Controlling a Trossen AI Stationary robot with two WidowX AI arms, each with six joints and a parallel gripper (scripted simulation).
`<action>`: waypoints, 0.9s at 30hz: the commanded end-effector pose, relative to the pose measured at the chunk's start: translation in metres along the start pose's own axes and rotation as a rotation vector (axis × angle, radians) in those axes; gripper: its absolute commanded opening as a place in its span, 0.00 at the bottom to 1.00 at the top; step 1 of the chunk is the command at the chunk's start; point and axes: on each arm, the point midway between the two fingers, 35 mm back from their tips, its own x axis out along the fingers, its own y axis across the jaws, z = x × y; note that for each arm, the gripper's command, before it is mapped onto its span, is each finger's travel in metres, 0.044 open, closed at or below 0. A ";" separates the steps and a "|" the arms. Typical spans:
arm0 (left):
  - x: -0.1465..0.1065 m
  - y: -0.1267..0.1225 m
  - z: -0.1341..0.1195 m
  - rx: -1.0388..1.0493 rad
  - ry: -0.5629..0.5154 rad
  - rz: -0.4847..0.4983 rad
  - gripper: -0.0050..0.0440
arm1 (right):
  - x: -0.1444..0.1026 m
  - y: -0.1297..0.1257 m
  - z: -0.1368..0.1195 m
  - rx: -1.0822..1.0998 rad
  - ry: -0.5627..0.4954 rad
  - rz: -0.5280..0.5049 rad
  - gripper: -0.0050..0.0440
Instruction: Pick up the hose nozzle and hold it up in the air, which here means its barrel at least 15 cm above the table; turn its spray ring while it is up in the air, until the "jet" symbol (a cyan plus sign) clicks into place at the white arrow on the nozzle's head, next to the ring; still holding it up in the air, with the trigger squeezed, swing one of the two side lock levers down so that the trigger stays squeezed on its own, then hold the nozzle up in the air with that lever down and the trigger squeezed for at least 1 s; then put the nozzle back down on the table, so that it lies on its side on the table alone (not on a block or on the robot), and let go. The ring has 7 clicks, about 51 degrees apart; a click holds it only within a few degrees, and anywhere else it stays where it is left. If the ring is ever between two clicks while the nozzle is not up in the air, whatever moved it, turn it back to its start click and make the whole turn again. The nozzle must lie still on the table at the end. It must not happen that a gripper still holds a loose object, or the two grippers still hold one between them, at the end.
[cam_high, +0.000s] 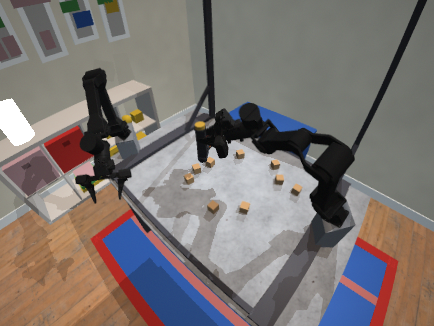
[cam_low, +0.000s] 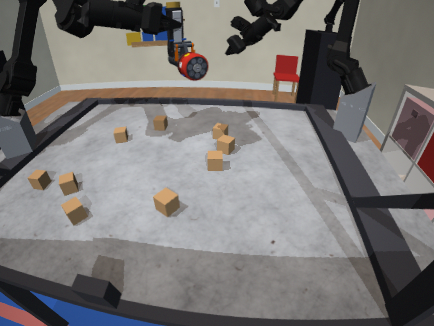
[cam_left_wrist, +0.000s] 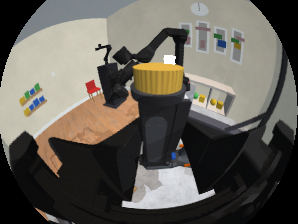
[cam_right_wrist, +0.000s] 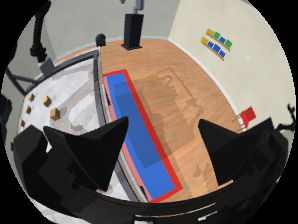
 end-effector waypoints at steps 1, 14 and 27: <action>0.000 0.004 0.011 -0.028 -0.024 0.003 0.45 | -0.001 0.005 0.011 -0.032 -0.012 0.009 0.93; 0.000 0.004 0.011 -0.028 -0.024 0.003 0.45 | 0.001 0.046 0.016 -0.213 0.024 0.115 0.93; 0.000 0.004 0.011 -0.028 -0.024 0.003 0.45 | -0.004 0.081 0.019 -0.370 0.036 0.205 0.93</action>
